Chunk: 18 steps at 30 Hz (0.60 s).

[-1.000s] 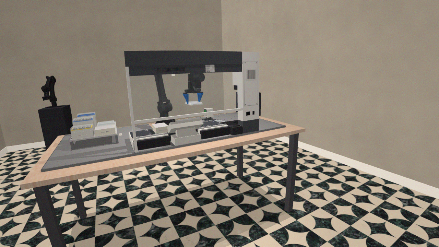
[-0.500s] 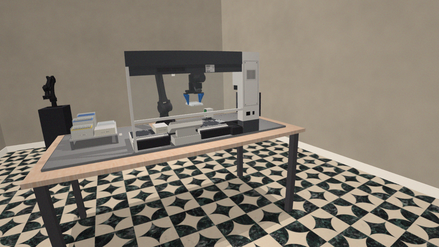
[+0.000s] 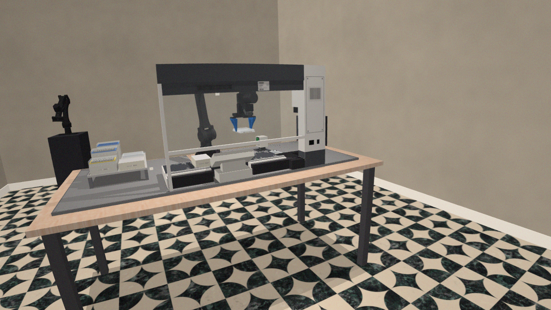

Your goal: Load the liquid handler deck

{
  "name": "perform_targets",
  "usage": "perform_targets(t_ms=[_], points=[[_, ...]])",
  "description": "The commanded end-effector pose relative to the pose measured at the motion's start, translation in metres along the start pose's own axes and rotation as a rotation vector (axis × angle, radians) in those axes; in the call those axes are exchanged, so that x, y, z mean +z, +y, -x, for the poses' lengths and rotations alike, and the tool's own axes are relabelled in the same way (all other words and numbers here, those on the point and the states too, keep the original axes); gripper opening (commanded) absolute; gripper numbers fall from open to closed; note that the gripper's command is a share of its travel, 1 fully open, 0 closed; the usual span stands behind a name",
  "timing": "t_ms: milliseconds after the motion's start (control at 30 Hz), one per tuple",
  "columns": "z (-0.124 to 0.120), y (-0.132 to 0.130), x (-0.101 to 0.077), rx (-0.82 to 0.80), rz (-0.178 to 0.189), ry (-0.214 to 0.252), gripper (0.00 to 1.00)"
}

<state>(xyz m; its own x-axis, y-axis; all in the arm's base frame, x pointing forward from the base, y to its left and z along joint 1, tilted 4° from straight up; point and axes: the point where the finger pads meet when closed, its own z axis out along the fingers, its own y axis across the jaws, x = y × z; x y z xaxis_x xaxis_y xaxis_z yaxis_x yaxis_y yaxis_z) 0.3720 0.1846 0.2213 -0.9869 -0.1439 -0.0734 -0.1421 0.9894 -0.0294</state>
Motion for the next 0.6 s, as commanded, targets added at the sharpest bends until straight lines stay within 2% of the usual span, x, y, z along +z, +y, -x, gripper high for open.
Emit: perform_targets(t_ms=[0, 567], points=[[0.0158, -0.0018, -0.0130, 0.008, 0.013, -0.031, 0.00], [0.0205, -0.0010, -0.0184, 0.009, 0.018, -0.044, 0.00]])
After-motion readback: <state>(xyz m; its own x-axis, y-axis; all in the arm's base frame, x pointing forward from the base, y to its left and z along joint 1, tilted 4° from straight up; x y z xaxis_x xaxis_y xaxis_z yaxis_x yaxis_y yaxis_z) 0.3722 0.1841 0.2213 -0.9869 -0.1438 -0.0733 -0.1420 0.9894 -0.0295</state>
